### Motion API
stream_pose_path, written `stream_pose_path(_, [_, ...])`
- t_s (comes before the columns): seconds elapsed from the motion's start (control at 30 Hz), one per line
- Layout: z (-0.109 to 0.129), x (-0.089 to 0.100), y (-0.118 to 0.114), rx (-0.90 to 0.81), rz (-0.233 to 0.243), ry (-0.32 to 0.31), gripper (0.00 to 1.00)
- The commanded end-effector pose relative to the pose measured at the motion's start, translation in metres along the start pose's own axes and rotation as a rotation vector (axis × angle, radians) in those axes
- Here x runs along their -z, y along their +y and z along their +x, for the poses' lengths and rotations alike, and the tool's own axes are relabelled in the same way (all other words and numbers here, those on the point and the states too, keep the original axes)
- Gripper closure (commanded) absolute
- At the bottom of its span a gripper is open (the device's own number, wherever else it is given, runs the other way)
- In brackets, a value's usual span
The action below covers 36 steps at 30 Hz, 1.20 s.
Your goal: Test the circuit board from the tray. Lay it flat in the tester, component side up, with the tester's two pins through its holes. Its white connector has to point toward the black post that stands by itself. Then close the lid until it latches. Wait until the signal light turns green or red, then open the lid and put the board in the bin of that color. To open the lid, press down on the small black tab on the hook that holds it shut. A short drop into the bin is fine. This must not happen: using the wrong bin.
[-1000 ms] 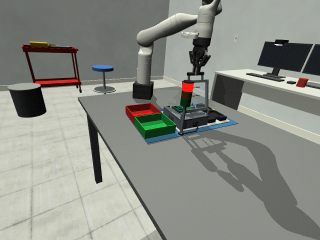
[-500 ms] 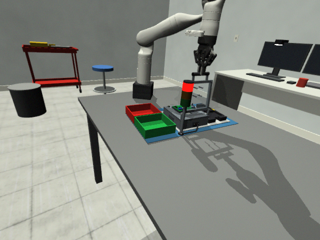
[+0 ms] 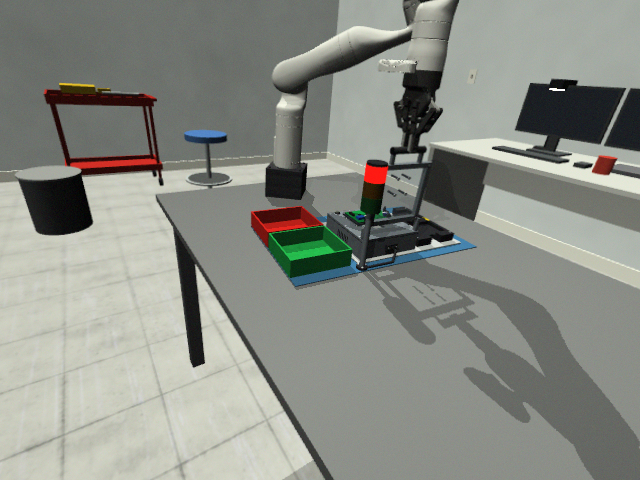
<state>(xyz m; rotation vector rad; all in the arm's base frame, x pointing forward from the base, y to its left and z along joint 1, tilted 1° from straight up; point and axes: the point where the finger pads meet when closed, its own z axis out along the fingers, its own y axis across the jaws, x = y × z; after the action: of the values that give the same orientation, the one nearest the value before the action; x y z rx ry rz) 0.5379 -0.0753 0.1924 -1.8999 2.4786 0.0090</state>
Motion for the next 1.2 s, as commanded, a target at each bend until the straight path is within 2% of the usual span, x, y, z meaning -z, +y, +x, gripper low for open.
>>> stream_pose_path(0.0, [0.000, -0.011, -0.009, 0.005, 0.002, 0.005, 1.00])
stream_pose_path(0.57, [0.000, -0.012, -0.020, 0.005, 0.002, 0.005, 1.00])
stream_pose_path(1.17, [0.000, -0.013, -0.023, 0.005, 0.002, 0.005, 1.00])
